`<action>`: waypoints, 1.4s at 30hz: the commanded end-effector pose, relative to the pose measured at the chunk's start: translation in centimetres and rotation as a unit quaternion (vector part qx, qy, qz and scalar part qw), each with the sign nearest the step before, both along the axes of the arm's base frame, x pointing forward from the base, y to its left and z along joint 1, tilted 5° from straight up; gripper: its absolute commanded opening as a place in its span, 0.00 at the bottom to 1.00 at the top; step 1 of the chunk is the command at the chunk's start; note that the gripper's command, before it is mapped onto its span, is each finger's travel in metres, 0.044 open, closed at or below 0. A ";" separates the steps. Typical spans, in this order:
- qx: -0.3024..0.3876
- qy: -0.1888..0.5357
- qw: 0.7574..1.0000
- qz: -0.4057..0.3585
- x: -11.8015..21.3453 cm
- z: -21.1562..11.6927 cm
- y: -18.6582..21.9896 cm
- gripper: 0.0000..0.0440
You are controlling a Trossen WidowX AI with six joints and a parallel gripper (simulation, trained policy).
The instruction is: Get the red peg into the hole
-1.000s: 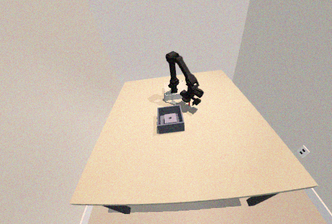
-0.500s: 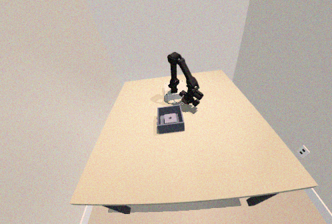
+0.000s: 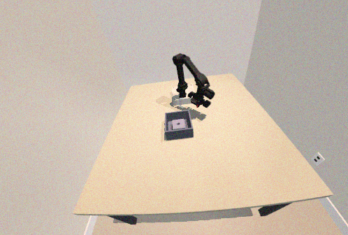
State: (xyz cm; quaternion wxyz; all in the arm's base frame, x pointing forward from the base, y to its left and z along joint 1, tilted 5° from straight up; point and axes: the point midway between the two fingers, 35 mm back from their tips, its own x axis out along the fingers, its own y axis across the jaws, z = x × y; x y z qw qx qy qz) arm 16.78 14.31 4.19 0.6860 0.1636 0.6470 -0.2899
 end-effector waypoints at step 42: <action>-0.014 -0.132 0.980 -0.149 14.7 7.0 -10.5 0.00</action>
